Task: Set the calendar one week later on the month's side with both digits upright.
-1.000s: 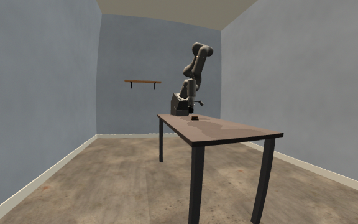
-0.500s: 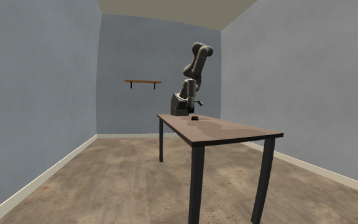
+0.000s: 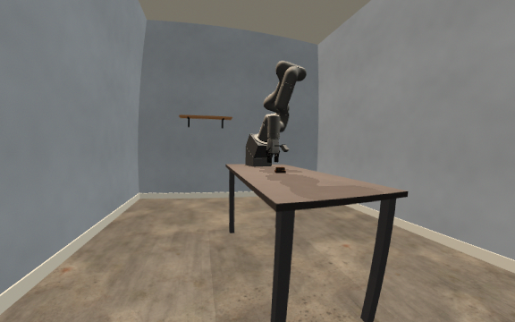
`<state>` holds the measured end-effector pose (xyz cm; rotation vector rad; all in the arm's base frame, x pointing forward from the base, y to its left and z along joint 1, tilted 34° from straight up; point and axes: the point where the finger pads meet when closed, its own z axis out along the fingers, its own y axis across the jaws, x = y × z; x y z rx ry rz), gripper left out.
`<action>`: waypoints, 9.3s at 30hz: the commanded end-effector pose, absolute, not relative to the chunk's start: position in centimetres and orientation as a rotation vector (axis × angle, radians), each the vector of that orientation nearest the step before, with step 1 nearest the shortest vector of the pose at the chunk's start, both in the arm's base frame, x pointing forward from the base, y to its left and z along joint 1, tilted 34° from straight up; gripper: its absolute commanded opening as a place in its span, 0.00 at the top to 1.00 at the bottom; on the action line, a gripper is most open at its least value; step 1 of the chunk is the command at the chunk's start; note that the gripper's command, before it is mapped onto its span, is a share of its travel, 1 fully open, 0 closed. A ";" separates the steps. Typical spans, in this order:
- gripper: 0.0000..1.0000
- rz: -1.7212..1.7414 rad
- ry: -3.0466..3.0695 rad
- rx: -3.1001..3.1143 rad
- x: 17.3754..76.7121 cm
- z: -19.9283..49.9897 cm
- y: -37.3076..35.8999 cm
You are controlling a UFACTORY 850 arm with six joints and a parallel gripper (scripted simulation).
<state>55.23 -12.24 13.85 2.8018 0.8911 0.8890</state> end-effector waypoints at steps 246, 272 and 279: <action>0.00 0.524 -2.783 2.312 48.6 13.8 -5.6; 0.53 0.523 -2.788 2.308 48.6 13.8 -5.6; 0.53 0.523 -2.788 2.308 48.6 13.8 -5.6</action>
